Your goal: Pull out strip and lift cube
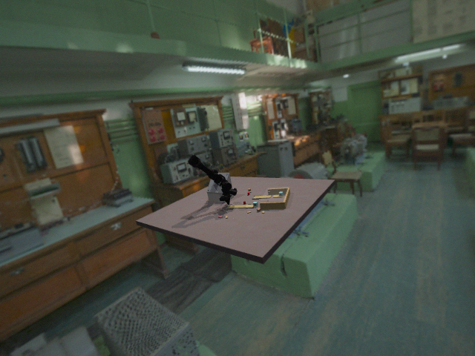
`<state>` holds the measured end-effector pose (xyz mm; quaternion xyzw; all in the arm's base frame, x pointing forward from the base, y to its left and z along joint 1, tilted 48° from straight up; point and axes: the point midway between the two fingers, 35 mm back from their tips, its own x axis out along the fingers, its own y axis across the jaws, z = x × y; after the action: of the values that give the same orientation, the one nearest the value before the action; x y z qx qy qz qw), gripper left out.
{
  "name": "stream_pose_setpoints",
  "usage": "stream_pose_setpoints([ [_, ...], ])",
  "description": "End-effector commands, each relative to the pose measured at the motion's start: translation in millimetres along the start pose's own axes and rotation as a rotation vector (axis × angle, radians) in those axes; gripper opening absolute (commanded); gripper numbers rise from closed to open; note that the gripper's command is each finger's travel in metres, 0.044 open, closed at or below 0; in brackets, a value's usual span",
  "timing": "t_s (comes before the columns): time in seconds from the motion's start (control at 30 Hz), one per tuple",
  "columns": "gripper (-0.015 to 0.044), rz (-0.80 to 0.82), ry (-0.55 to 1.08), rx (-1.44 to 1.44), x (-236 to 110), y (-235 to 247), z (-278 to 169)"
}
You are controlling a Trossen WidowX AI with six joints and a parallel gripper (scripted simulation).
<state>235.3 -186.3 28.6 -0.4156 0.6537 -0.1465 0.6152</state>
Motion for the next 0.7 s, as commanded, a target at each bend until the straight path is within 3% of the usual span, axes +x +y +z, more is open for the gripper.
stream_pose_setpoints([
  [0.0, 0.0, -0.015, 0.0, 0.016, -25, -7, 7],
  [0.17, 0.0, -0.015, 0.0, 0.016, -25, -2, 4],
  [0.67, 0.0394, -0.015, -0.002, 0.054, -27, -6, 57],
])
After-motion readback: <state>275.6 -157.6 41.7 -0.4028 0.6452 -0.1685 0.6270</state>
